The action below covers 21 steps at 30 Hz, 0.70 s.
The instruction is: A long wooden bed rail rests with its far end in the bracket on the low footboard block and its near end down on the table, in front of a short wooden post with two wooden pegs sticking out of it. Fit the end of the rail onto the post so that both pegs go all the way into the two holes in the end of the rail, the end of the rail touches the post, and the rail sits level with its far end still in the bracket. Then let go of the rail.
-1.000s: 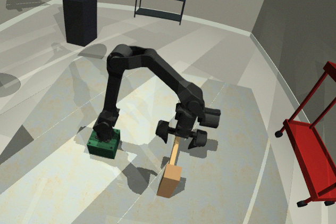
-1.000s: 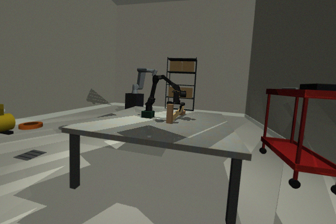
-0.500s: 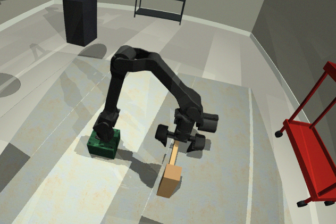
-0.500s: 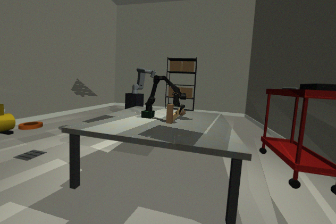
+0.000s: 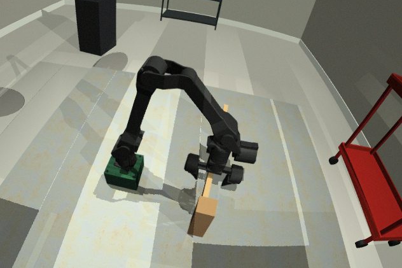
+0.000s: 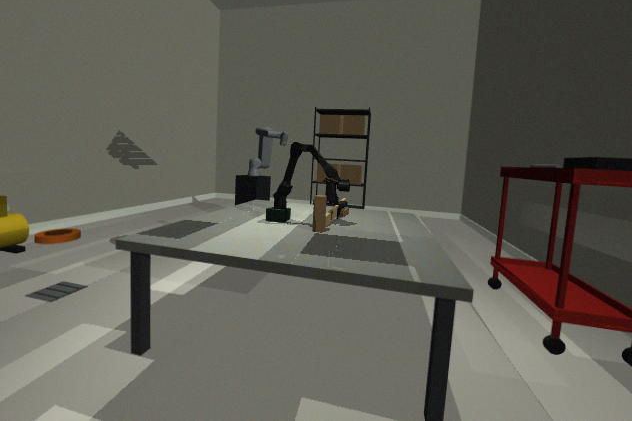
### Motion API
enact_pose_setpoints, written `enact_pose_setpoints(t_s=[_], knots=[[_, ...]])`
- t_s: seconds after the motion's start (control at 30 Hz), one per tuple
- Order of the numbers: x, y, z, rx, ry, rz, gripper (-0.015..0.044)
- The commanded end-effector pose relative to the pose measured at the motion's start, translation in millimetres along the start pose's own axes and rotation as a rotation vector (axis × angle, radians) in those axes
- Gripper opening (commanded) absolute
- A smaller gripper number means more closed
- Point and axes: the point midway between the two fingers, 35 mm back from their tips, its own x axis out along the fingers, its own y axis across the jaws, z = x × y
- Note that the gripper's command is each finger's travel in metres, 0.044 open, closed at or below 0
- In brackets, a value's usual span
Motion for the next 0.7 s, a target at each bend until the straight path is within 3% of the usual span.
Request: enact_pose_setpoints(t_s=[0.0, 0.27, 0.67], knots=[[8.7, 2.2, -0.9, 0.003, 0.004, 0.005, 0.0440], [18.7, 3.6, -1.1, 0.003, 0.004, 0.005, 0.0440], [18.7, 3.6, -1.1, 0.003, 0.004, 0.005, 0.0125]])
